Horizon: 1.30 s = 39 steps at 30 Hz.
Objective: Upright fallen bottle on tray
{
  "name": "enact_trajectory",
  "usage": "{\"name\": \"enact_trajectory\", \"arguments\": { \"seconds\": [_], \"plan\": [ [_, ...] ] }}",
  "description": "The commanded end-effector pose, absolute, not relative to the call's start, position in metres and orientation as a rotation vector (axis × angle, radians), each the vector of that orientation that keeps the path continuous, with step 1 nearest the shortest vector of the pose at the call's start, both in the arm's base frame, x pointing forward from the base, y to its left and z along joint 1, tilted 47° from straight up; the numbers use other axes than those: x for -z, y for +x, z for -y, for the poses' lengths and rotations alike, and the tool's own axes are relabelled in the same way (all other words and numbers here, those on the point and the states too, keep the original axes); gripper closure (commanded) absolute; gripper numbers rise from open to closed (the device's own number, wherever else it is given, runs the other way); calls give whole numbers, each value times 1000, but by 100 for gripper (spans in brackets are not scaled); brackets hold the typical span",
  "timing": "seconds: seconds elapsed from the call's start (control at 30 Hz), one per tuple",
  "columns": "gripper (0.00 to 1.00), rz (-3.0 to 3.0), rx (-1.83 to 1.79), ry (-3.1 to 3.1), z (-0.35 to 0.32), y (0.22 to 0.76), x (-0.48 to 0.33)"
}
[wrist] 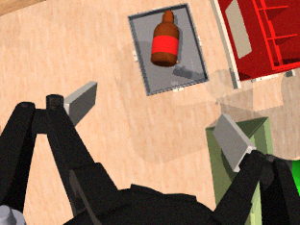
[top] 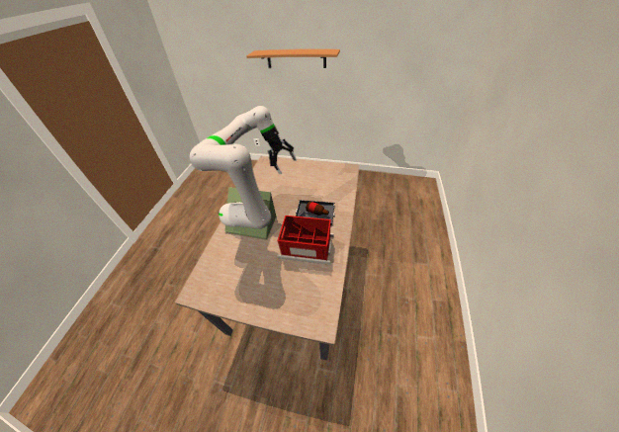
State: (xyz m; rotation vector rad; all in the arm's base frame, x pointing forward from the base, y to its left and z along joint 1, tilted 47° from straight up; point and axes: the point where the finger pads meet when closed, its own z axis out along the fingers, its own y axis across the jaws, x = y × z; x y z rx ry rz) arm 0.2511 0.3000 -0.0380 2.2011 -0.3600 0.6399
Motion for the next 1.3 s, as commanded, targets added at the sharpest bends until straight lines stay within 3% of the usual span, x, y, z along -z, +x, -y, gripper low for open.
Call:
{"name": "enact_trajectory", "arguments": {
  "seconds": [0.0, 0.5, 0.93, 0.97, 1.27],
  "plan": [
    [0, 363, -554, 2203, -294, 286, 44],
    [0, 400, -213, 2258, -195, 437, 57],
    [0, 416, -103, 2286, -135, 487, 60],
    [100, 416, -103, 2286, -135, 487, 60],
    [100, 416, -103, 2286, -135, 487, 60]
  ]
}}
